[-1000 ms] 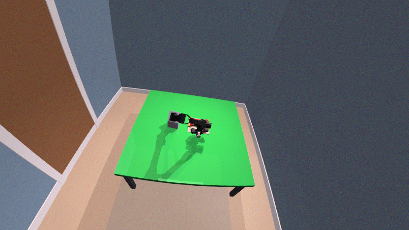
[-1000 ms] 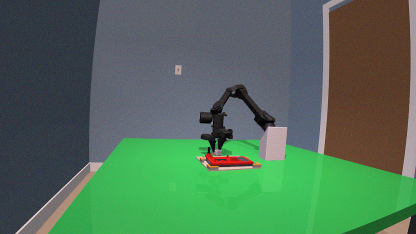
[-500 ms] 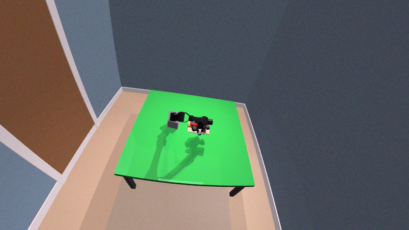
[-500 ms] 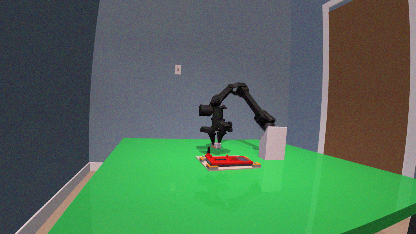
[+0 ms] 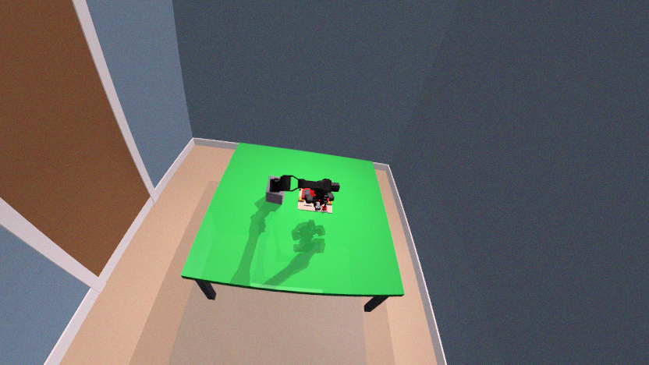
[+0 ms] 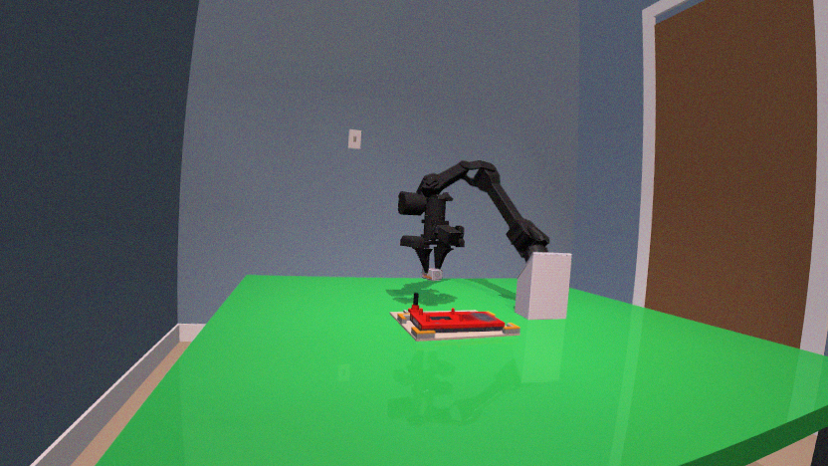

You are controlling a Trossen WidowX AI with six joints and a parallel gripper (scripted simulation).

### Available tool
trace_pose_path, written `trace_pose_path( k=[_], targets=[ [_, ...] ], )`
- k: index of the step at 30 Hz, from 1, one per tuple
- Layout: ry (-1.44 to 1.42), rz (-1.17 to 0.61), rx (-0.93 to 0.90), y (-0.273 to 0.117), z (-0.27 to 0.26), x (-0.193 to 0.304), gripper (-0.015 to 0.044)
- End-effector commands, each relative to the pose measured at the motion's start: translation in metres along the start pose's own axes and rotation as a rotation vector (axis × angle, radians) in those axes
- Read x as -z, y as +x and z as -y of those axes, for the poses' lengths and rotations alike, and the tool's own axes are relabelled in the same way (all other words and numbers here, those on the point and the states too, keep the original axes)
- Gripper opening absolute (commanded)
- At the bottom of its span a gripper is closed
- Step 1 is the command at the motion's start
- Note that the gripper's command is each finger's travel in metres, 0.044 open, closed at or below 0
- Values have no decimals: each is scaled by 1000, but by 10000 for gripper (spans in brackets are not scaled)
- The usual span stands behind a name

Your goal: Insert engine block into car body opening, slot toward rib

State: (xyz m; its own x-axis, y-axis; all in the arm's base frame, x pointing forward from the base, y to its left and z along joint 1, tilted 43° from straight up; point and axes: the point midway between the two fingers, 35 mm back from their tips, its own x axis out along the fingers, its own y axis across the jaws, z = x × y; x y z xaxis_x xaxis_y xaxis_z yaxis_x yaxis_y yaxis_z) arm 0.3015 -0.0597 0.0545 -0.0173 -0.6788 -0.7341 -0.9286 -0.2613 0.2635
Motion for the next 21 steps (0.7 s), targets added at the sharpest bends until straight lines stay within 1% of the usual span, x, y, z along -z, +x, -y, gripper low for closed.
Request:
trace_pose_path(
  k=[1,8,12,21],
  targets=[
    [10,2,10,-15,1,1,0],
    [10,-2,8,-37,-4,1,0],
    [15,-2,7,-38,-4,1,0],
    [260,2,10,-31,14,-16,0]
  ],
)
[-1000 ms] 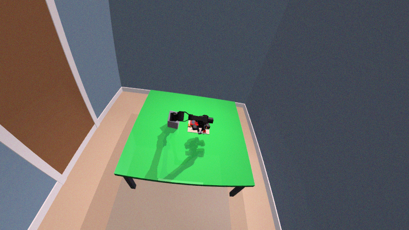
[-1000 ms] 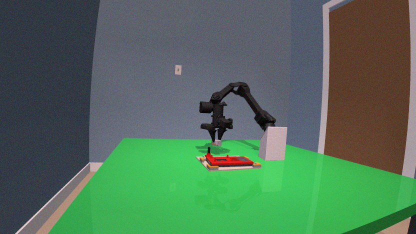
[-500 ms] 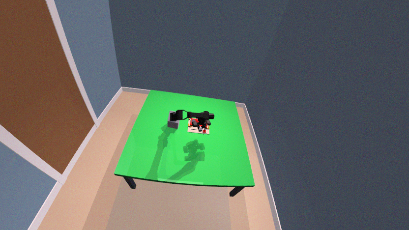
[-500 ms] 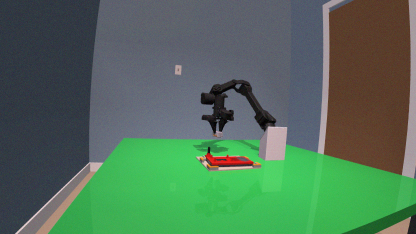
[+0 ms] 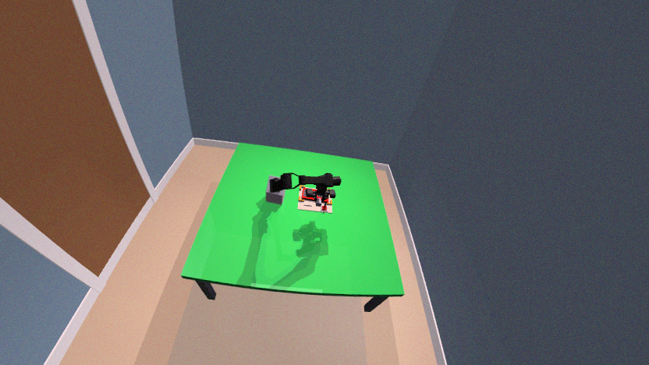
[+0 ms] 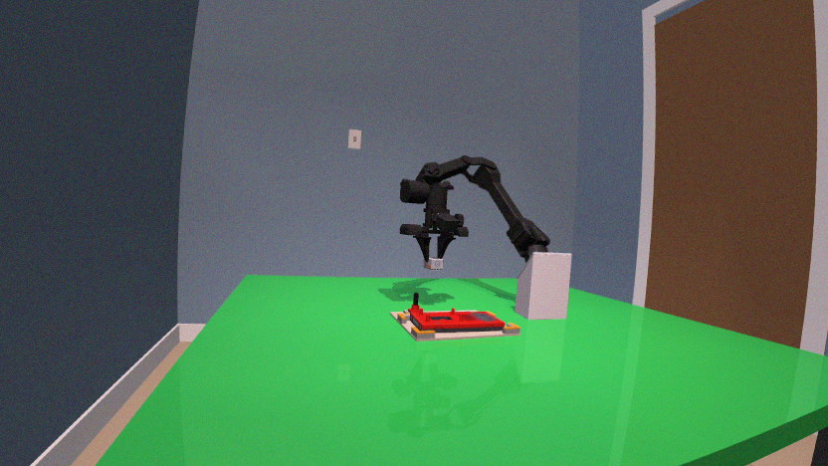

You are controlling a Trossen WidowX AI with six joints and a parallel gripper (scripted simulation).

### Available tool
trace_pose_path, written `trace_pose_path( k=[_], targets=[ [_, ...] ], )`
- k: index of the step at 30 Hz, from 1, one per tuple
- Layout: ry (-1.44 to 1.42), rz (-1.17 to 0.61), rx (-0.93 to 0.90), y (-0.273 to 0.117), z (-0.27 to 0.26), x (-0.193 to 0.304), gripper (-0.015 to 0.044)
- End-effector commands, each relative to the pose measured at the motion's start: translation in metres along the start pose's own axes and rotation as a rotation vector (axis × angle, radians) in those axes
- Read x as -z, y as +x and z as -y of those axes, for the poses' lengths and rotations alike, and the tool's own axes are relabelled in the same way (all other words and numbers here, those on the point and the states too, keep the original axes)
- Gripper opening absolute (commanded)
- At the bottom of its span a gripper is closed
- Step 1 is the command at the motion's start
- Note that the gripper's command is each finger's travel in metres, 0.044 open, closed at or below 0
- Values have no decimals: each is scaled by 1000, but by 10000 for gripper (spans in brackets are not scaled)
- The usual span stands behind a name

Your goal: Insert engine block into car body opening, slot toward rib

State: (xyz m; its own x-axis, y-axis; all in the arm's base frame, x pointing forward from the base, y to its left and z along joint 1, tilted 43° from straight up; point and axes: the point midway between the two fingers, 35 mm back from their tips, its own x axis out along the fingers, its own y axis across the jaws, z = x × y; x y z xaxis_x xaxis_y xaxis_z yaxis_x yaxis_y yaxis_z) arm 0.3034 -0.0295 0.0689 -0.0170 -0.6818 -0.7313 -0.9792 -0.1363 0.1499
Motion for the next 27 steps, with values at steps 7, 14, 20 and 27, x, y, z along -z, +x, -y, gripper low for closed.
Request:
trace_pose_path(
  k=[7,14,20,27],
  targets=[
    [290,10,10,6,18,-25,0],
    [497,13,10,13,28,-43,0],
    [674,15,9,20,35,-60,0],
    [881,17,7,28,42,-80,0]
  ],
)
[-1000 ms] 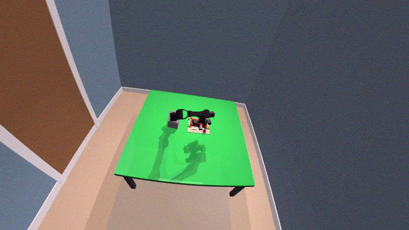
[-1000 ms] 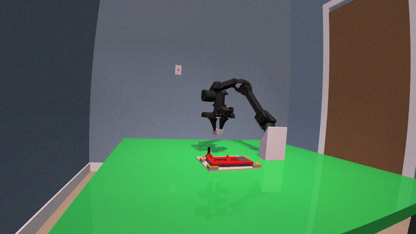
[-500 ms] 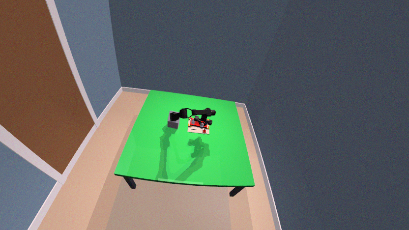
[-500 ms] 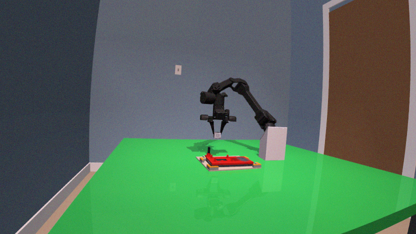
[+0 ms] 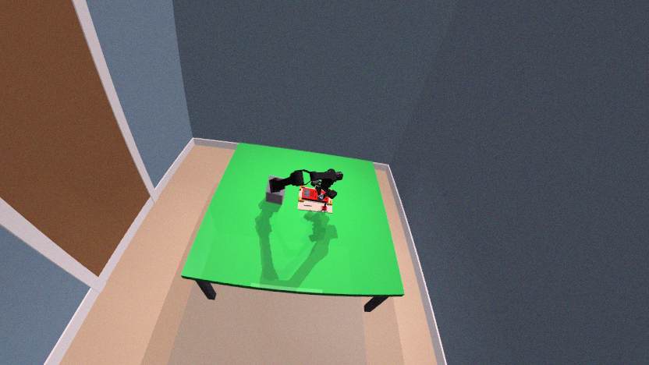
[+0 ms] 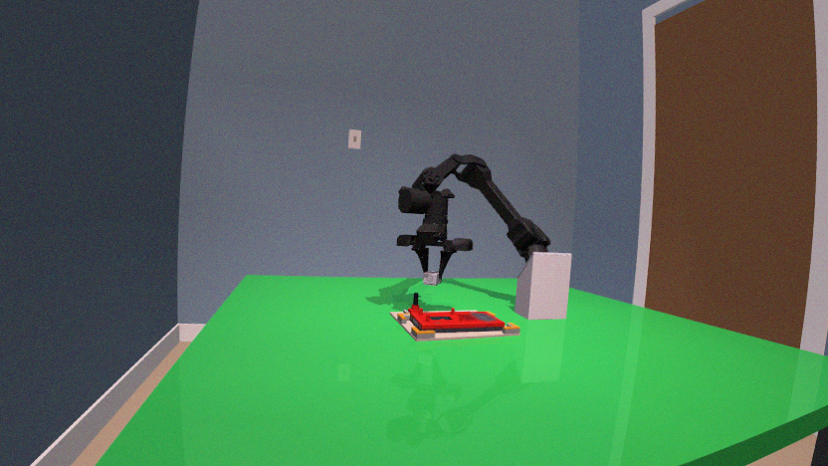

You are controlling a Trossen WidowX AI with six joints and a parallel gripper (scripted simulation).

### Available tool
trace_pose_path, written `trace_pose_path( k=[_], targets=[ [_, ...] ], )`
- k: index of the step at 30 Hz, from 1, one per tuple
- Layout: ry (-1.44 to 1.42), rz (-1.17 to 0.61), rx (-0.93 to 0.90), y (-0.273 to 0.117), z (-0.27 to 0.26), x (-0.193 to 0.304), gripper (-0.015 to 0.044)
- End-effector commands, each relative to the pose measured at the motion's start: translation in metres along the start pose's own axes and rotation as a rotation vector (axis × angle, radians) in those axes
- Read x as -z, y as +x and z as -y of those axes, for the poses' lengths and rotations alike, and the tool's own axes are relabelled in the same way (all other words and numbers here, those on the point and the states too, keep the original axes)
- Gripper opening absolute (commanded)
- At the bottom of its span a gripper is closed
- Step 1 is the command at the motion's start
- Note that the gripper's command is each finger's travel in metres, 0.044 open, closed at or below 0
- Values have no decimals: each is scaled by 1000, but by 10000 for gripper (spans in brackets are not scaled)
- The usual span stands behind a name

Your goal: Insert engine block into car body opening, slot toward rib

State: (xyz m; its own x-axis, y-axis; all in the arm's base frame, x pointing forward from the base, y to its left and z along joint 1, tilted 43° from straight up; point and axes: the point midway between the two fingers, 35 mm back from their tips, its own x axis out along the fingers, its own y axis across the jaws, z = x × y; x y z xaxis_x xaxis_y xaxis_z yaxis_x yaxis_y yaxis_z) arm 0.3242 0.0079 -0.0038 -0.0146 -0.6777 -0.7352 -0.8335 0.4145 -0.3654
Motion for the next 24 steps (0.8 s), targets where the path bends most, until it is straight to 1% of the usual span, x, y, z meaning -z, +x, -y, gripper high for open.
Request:
trace_pose_path(
  k=[1,24],
  targets=[
    [122,12,2,2,-3,-13,0],
    [801,12,-2,34,-40,-70,0]
  ],
)
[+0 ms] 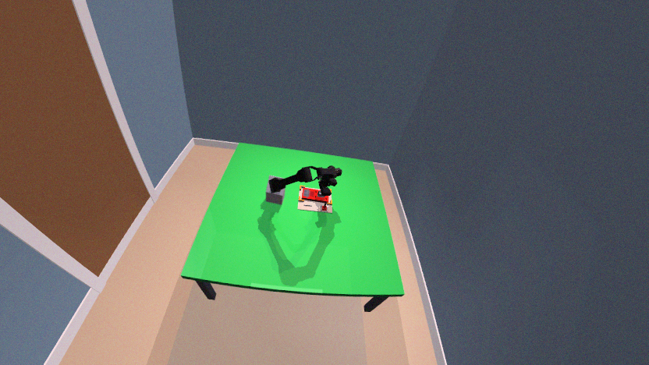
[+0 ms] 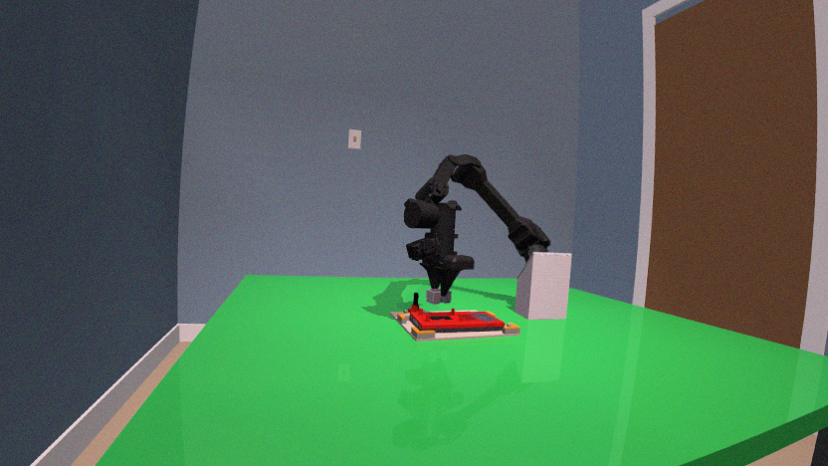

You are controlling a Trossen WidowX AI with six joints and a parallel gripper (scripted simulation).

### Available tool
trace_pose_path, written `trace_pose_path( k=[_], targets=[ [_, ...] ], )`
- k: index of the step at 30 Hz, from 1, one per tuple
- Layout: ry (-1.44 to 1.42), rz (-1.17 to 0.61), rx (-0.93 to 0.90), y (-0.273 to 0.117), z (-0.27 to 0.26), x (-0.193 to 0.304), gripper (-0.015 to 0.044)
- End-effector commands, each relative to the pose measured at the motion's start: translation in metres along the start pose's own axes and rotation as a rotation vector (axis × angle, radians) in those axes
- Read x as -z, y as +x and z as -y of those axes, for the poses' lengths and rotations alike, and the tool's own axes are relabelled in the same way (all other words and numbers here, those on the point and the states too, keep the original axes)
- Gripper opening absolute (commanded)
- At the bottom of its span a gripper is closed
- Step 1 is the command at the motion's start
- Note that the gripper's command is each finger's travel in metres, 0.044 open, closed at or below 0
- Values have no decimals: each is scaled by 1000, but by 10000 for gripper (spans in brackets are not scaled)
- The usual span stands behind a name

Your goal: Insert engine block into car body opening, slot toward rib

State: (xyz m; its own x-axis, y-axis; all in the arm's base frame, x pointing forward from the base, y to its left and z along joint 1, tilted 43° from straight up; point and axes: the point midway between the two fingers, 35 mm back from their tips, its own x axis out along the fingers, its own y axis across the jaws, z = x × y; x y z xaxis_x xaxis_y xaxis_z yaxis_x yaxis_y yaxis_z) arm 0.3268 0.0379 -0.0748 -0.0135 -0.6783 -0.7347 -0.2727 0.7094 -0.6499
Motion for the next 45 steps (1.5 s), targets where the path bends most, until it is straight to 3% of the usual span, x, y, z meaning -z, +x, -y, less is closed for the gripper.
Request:
trace_pose_path(
  k=[1,7,13,45],
  targets=[
    [122,9,-7,3,-12,-6,0],
    [254,9,-6,10,-25,-7,0],
    [315,9,-7,10,-25,-8,157],
    [171,9,-6,9,-26,-9,159]
  ],
)
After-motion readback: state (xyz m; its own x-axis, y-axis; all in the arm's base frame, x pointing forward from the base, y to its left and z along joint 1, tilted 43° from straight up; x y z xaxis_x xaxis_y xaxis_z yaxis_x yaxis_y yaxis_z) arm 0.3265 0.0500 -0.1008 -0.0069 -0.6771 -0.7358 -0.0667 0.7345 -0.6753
